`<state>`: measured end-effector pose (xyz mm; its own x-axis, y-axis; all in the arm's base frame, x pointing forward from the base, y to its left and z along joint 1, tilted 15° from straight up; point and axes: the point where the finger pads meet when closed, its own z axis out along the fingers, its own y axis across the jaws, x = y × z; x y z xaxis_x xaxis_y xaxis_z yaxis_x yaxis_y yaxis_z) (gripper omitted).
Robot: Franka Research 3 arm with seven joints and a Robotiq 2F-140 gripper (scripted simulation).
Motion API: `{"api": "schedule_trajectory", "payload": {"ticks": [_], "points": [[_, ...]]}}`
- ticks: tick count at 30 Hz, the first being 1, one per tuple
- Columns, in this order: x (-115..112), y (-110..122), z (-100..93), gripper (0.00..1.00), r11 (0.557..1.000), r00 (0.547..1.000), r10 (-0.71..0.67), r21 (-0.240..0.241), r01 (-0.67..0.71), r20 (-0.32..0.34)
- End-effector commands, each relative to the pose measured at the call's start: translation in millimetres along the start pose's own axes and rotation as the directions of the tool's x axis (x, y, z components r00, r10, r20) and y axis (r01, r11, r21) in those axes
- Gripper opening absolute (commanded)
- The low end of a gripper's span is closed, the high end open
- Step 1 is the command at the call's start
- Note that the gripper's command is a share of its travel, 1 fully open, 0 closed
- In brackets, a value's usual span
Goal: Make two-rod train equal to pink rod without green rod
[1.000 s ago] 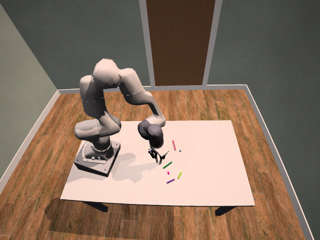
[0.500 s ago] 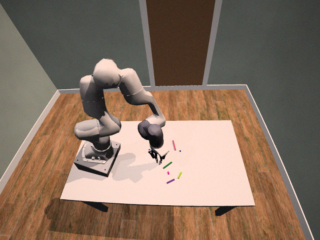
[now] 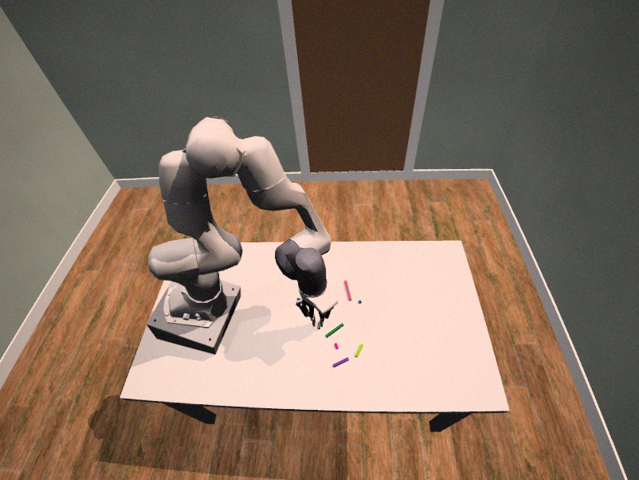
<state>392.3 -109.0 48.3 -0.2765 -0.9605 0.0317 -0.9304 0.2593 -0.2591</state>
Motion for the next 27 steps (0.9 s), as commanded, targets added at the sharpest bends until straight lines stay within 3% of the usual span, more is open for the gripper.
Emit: {"api": "schedule_trajectory", "payload": {"ticks": [1, 27], "points": [[0.1, -2.3, -0.5, 0.15, 1.000, 1.000, -0.007, 0.005, 0.007, -0.002], [0.2, -4.6, -0.5, 0.15, 1.000, 1.000, -0.007, 0.005, 0.007, -0.002]]}}
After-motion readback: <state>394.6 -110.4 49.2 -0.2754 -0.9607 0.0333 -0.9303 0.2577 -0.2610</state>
